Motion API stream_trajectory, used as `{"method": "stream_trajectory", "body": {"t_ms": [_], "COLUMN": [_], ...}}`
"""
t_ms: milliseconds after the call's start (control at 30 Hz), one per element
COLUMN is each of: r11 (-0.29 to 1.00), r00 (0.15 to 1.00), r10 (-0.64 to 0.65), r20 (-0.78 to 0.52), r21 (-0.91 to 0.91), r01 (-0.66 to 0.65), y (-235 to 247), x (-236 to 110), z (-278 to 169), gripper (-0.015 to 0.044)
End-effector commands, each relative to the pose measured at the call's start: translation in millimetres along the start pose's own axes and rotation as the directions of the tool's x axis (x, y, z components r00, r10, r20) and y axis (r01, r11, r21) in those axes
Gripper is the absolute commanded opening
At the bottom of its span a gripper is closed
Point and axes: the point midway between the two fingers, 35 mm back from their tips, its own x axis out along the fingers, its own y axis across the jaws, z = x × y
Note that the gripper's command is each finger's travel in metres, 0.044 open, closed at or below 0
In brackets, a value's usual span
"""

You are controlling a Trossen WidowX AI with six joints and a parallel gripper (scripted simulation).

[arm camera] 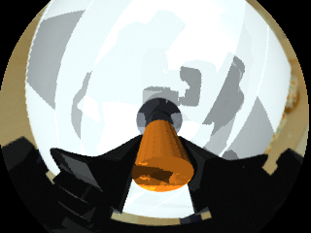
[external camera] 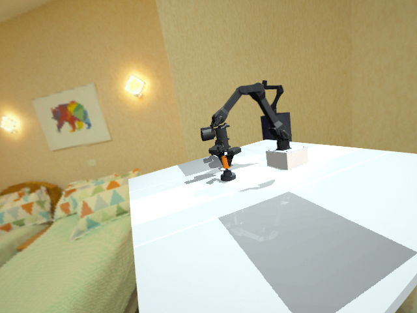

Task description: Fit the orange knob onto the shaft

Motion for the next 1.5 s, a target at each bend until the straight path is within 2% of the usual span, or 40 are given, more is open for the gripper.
{"method": "stream_trajectory", "body": {"t_ms": [0, 133, 1467], "r11": [0.925, 0.868, 0.868], "r00": [1.0, 1.0, 1.0], "r10": [-0.004, -0.003, -0.004], "r20": [0.002, 0.002, 0.002], "r21": [0.379, 0.496, 0.496], "r01": [0.002, 0.002, 0.002], "y": [1.0, 2.3, 1.4], "x": [-0.8, 1.0, 3.8], "z": [-1.5, -1.8, -1.9], "gripper": [0.0, 0.0, 0.0]}}
